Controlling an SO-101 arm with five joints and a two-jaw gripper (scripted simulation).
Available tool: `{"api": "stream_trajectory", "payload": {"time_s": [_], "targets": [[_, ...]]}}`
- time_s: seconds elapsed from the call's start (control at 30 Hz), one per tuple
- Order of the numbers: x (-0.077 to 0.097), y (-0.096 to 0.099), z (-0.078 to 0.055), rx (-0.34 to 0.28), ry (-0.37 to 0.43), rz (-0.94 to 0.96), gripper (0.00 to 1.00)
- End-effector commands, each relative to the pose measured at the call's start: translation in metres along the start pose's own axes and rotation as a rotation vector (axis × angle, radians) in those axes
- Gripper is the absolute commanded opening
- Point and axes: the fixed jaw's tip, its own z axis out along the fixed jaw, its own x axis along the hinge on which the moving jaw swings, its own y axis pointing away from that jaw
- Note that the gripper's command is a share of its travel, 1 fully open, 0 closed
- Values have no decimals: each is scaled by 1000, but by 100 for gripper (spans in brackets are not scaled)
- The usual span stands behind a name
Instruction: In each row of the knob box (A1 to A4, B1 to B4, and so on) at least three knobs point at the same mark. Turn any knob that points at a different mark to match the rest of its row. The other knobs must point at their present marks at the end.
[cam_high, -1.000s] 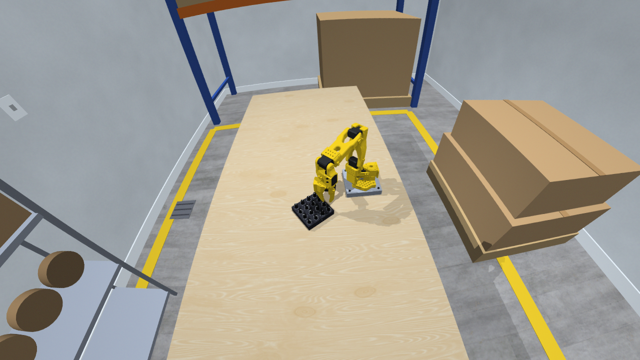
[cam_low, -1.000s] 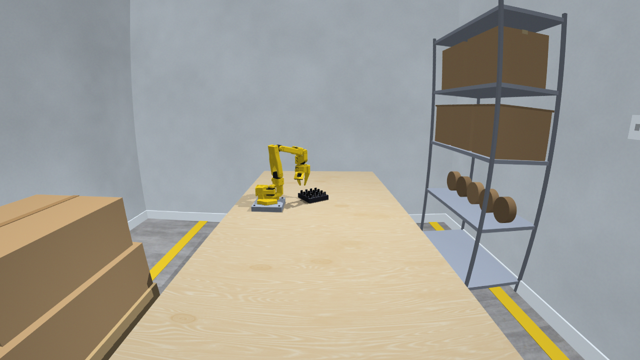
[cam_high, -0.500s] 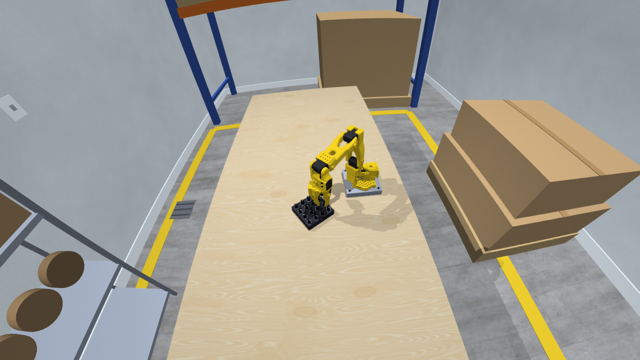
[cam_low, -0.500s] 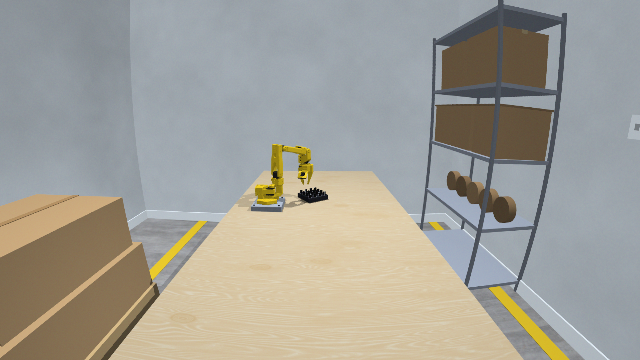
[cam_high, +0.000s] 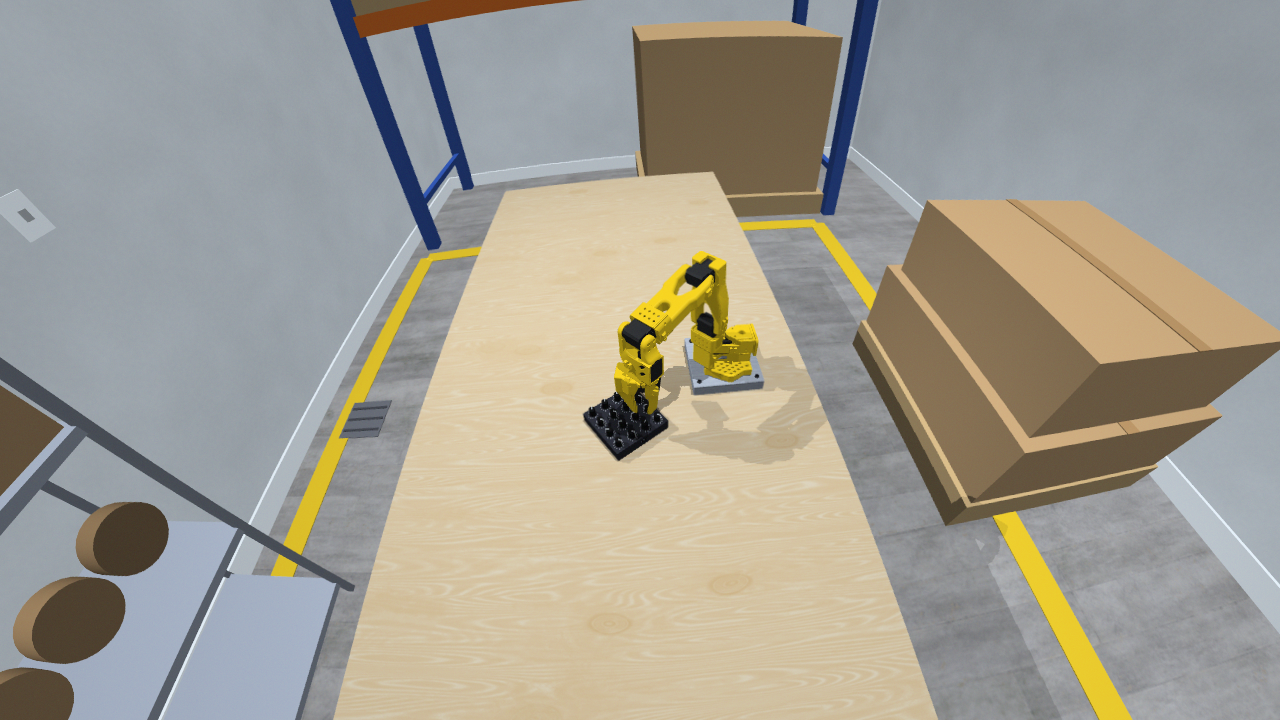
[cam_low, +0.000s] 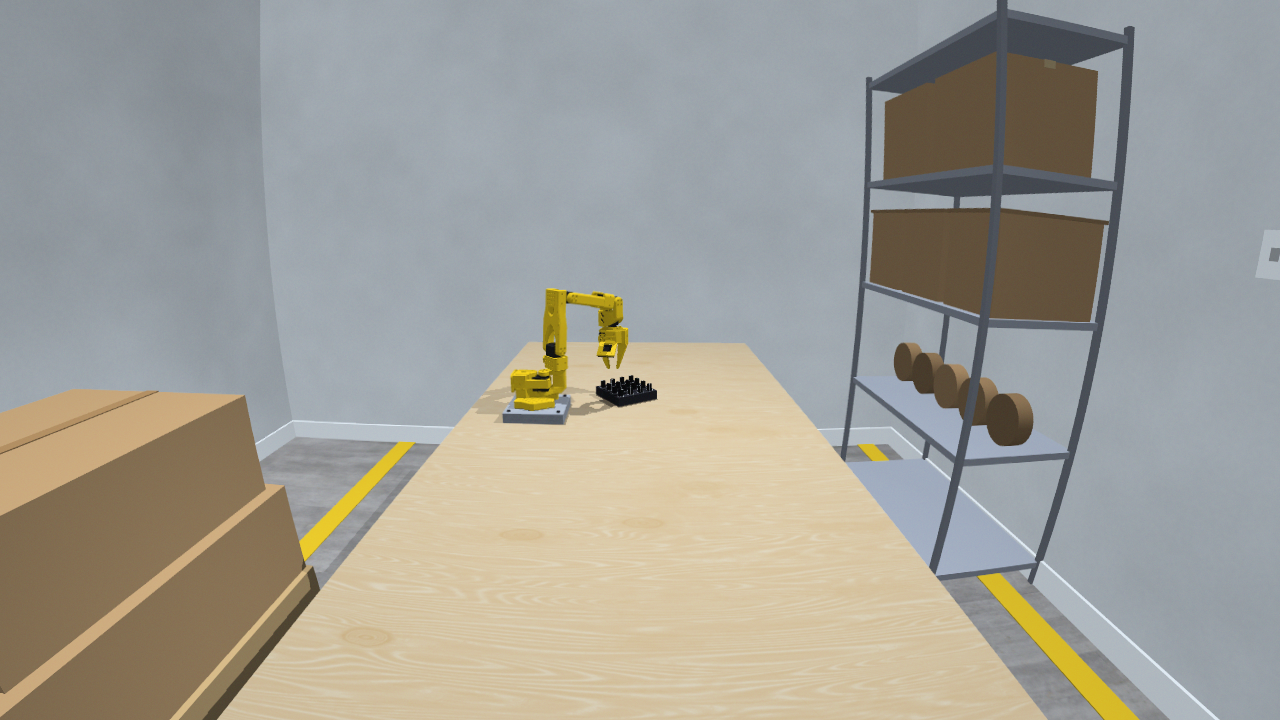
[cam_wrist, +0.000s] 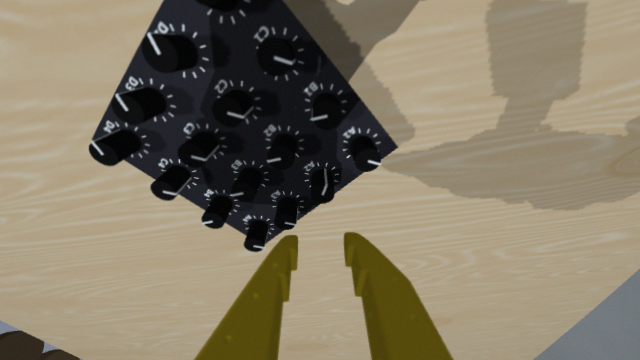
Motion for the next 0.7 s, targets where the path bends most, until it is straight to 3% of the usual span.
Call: {"api": "stream_trajectory", "payload": {"time_s": [0.0,0.67], "targets": [[0,-2,2,11,-13,-15,10],[0,-2,6,11,-13,-15,10]]}}
